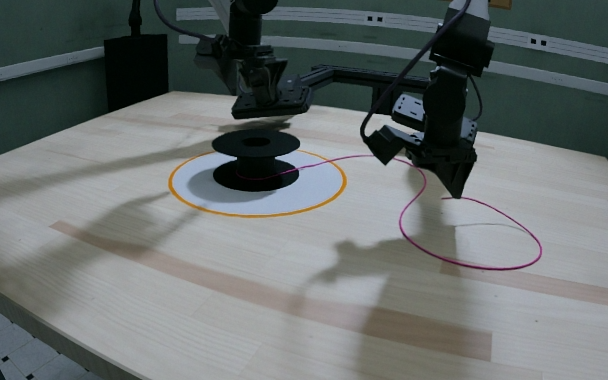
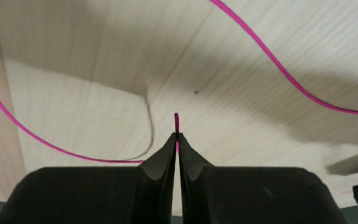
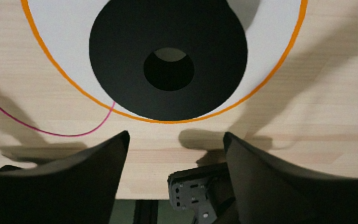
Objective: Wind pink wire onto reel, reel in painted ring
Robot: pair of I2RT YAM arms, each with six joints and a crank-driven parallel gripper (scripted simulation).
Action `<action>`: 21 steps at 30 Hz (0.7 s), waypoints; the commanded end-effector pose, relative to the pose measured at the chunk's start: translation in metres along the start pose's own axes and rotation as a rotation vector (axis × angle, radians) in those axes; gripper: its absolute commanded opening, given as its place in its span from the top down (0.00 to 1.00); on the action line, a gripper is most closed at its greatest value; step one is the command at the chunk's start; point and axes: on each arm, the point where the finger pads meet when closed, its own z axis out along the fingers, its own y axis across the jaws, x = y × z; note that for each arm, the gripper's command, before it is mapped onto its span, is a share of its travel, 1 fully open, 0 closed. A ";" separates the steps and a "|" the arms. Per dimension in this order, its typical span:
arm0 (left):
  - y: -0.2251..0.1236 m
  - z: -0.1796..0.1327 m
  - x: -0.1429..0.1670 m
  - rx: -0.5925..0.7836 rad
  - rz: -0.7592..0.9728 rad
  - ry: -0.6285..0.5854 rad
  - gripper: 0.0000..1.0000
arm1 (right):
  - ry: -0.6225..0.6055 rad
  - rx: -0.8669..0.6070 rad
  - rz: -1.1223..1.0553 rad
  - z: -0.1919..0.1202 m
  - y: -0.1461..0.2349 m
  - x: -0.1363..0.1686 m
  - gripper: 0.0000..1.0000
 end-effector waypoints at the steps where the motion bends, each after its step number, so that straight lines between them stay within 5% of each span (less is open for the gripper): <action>1: 0.007 -0.001 -0.005 -0.020 -0.002 -0.019 1.00 | 0.026 -0.020 0.025 -0.011 0.010 -0.001 0.15; 21: 0.007 -0.001 -0.005 -0.020 -0.002 -0.019 1.00 | 0.060 -0.014 0.021 -0.008 0.013 -0.007 0.15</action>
